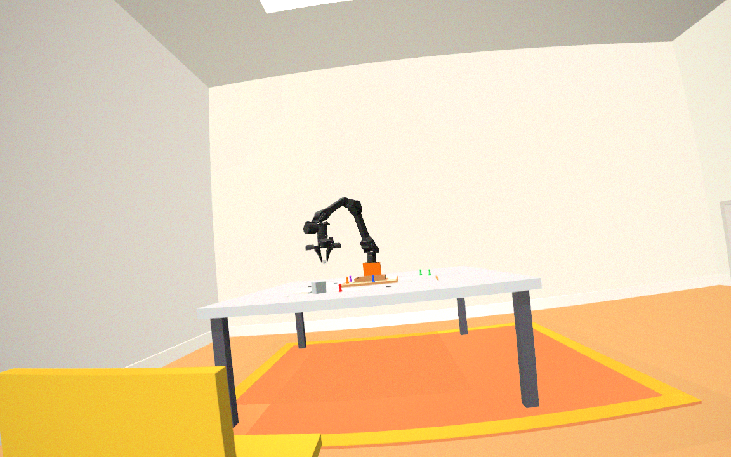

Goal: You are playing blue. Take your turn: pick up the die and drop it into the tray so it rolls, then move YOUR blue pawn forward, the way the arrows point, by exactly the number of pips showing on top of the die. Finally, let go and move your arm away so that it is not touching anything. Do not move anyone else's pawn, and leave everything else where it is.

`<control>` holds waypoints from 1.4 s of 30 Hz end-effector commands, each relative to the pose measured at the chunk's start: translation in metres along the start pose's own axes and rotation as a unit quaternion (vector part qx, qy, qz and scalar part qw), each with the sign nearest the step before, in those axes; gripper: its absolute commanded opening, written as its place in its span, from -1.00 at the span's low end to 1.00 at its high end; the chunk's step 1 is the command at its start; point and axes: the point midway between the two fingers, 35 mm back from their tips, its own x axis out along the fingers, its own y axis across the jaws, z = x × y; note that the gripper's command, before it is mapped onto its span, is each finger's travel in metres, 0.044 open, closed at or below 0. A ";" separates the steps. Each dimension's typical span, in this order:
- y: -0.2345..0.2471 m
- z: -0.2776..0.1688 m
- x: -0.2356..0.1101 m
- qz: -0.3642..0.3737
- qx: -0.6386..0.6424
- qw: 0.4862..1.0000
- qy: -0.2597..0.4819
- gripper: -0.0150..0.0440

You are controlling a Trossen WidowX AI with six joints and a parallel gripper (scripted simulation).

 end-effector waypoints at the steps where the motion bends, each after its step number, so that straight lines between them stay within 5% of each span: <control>1: 0.012 0.010 0.000 0.003 0.011 1.000 0.003 -0.49; 21: 0.118 0.079 0.018 0.007 0.114 0.993 0.001 -0.49; 42: 0.222 0.095 0.037 0.014 0.209 0.978 0.001 -0.49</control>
